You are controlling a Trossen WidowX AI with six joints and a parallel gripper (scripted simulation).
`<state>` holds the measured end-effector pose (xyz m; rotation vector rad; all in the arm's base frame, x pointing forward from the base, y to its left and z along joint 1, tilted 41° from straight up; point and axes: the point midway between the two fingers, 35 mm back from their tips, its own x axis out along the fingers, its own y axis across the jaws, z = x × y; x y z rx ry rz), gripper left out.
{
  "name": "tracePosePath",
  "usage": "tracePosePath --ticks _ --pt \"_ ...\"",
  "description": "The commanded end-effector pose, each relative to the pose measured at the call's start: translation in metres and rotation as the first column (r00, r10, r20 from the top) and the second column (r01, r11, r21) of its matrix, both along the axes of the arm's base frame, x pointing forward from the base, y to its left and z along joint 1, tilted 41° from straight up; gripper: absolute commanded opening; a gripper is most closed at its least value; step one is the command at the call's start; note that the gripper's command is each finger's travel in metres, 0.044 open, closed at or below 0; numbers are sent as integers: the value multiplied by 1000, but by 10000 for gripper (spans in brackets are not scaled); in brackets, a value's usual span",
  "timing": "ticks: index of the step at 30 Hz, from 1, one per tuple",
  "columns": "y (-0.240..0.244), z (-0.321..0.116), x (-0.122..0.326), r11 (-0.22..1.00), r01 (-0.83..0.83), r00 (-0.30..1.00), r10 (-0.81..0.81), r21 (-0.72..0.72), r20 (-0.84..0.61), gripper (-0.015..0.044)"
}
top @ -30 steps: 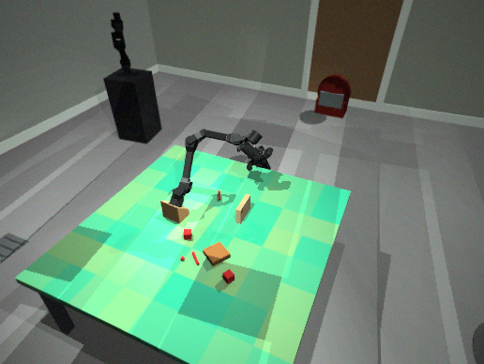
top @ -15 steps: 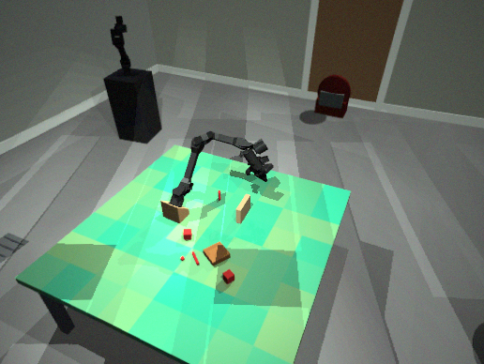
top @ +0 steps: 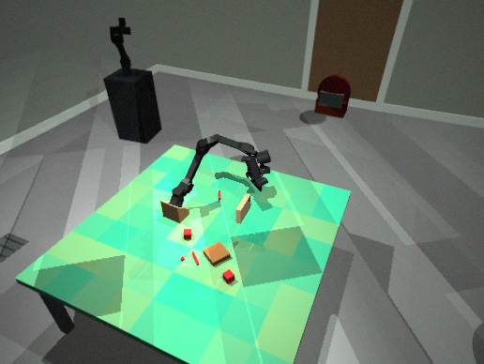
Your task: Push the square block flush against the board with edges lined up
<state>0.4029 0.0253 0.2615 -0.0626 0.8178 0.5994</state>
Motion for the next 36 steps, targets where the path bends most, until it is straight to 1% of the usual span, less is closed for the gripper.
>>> tracePosePath --ticks 1,11,22,29,33,36 --pt "-5 -13 -1 997 53 993 -46 61 -111 0" --pt "-15 -40 -11 962 214 912 -136 168 -386 0" --pt "-25 -62 -24 883 418 729 -186 214 -659 0" --pt "-24 -65 -24 876 431 715 -187 214 -673 0" --pt "1 -94 -16 876 431 716 -186 216 -673 0" --pt "6 -100 -15 876 431 716 -186 217 -673 0"
